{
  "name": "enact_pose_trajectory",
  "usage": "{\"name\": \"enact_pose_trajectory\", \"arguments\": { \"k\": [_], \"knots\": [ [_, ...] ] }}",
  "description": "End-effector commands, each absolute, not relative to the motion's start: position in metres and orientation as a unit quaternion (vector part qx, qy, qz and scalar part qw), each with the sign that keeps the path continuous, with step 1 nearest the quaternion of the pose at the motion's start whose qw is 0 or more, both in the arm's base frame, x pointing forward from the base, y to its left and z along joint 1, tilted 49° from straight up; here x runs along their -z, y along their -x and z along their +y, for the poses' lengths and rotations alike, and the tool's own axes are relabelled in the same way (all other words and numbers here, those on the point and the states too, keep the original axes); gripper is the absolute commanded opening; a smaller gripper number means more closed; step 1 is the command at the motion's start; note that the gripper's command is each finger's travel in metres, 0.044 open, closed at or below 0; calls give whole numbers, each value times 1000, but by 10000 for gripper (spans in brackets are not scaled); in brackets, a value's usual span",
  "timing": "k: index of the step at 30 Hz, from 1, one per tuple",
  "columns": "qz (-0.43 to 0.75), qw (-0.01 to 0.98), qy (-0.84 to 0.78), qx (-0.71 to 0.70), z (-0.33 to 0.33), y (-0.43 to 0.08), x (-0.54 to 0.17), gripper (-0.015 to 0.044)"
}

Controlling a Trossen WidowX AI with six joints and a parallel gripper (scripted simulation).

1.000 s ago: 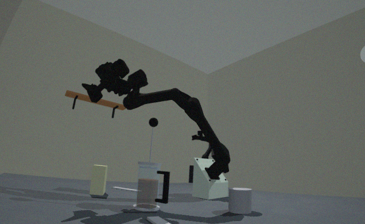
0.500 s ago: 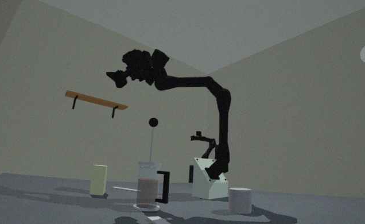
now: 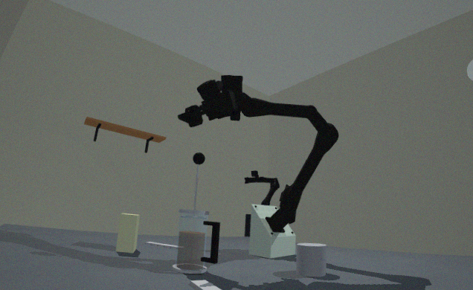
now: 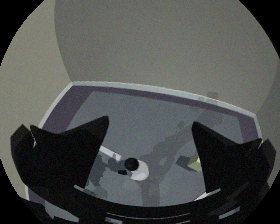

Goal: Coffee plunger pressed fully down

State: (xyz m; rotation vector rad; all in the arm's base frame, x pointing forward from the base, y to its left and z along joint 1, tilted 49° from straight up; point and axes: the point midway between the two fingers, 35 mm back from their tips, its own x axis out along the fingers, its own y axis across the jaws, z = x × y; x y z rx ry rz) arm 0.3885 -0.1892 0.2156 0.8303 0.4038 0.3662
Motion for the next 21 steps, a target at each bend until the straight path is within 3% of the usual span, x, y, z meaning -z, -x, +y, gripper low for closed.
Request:
{"name": "enact_pose_trajectory", "arguments": {
  "k": [1,12,21],
  "knots": [
    [220,882,-371,-189,-148,-333,-205,440],
    [218,882,-369,-195,-100,-331,-168,440],
    [218,882,-368,-195,-97,-334,-167,440]
  ]
}}
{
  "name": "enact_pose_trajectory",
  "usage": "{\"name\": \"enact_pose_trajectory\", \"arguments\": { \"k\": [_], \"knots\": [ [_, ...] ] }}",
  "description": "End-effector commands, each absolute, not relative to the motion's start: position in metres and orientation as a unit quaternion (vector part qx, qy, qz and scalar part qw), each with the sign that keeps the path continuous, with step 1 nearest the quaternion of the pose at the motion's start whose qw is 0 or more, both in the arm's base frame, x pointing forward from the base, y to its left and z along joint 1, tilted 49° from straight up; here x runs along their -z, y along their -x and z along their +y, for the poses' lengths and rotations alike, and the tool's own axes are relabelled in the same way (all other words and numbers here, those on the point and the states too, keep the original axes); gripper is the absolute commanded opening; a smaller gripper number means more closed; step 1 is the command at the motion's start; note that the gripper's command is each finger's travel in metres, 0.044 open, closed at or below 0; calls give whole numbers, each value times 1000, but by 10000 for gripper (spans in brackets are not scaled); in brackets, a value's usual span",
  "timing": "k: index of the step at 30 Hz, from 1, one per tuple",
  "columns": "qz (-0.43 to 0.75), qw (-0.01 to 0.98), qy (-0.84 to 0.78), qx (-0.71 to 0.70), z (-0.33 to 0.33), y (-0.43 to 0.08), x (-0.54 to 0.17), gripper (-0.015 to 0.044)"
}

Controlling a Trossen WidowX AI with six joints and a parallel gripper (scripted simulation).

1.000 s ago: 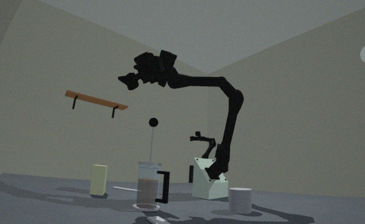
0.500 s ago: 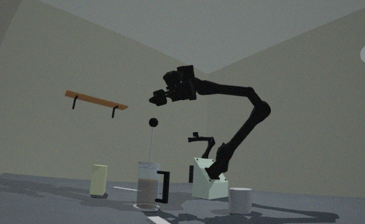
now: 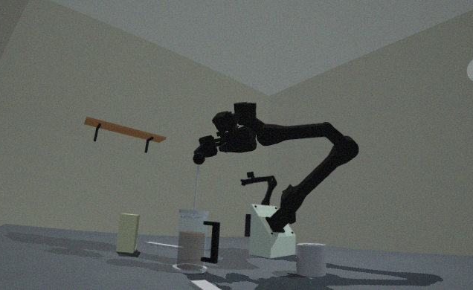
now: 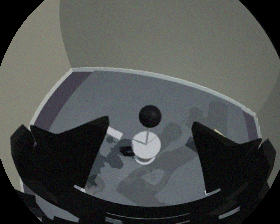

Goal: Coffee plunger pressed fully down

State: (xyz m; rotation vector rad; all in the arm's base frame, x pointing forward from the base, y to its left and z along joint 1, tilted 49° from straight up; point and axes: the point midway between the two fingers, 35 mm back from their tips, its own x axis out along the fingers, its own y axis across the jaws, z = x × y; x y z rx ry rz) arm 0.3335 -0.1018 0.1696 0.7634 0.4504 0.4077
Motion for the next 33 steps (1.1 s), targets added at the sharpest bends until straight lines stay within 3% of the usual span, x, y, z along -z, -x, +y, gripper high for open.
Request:
{"name": "enact_pose_trajectory", "arguments": {
  "k": [1,23,33],
  "knots": [
    [219,882,-368,-195,-96,-336,-166,440],
    [217,883,-369,-196,-79,-362,-159,440],
    [217,883,-369,-196,-79,-362,-159,177]
  ]
}}
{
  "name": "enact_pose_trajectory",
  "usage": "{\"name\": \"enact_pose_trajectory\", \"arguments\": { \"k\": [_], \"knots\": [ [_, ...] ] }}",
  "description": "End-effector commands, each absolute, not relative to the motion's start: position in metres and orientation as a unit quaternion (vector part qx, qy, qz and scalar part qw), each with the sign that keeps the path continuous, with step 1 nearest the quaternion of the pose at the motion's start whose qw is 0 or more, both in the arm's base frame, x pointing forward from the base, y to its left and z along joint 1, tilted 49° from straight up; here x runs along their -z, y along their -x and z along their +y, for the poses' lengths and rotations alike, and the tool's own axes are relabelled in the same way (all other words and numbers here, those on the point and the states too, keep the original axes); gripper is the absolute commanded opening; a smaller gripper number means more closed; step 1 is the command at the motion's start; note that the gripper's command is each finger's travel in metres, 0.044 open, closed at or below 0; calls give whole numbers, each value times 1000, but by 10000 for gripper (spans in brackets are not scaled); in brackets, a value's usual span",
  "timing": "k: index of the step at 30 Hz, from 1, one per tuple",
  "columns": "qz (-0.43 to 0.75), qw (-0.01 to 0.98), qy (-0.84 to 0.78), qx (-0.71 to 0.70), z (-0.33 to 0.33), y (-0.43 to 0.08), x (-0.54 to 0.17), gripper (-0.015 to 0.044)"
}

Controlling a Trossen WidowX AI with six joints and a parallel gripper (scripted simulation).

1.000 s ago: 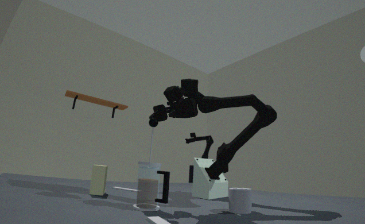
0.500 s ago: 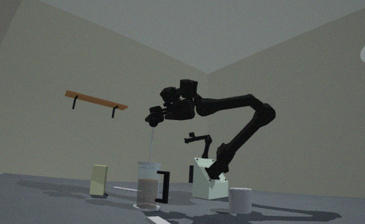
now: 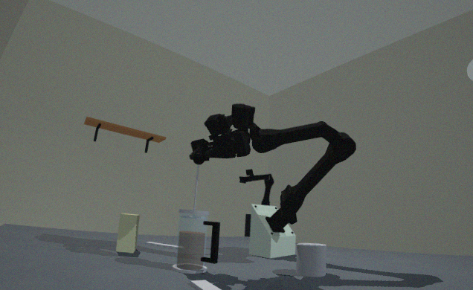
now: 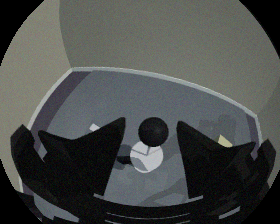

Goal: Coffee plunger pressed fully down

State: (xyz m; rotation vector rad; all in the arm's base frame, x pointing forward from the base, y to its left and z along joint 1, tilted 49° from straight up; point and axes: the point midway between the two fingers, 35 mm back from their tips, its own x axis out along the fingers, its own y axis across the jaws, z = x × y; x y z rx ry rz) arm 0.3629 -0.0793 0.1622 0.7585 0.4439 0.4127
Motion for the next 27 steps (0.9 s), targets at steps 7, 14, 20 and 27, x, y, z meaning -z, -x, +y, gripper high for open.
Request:
{"name": "enact_pose_trajectory", "arguments": {
  "k": [7,14,20,27],
  "knots": [
    [217,883,-369,-196,-79,-362,-159,122],
    [217,883,-369,-196,-78,-363,-157,122],
    [218,883,-368,-196,-72,-364,-151,122],
    [219,883,-367,-195,-64,-366,-142,122]
  ]
}}
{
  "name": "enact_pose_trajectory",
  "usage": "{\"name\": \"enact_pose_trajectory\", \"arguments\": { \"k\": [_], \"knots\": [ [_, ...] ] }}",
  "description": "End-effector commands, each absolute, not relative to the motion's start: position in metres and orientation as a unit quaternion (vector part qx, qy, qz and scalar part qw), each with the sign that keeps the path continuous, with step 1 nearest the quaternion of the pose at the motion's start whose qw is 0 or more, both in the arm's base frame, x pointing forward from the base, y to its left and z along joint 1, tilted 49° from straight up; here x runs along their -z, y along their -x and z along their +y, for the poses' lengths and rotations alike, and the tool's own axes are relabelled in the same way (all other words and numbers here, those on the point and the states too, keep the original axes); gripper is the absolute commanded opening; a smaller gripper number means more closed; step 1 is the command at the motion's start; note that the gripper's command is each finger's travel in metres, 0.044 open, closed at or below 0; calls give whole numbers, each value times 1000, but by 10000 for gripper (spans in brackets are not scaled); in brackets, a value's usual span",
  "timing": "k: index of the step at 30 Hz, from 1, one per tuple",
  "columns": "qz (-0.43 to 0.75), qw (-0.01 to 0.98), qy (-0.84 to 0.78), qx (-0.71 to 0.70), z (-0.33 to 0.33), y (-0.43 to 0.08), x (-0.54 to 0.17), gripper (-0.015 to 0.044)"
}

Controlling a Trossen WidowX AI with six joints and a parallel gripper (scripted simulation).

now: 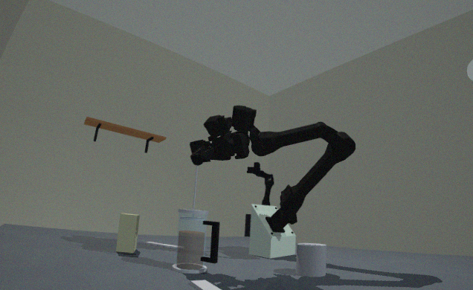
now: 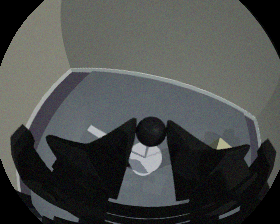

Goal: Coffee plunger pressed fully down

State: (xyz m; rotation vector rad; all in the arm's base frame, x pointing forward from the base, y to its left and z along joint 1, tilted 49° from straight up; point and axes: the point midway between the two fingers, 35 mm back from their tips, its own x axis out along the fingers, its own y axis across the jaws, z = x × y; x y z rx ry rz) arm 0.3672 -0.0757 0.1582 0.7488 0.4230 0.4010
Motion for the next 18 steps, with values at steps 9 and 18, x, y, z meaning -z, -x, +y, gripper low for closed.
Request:
{"name": "enact_pose_trajectory", "arguments": {
  "k": [9,18],
  "knots": [
    [220,883,-367,-195,-54,-368,-132,122],
    [220,883,-366,-195,-43,-369,-121,122]
  ]
}}
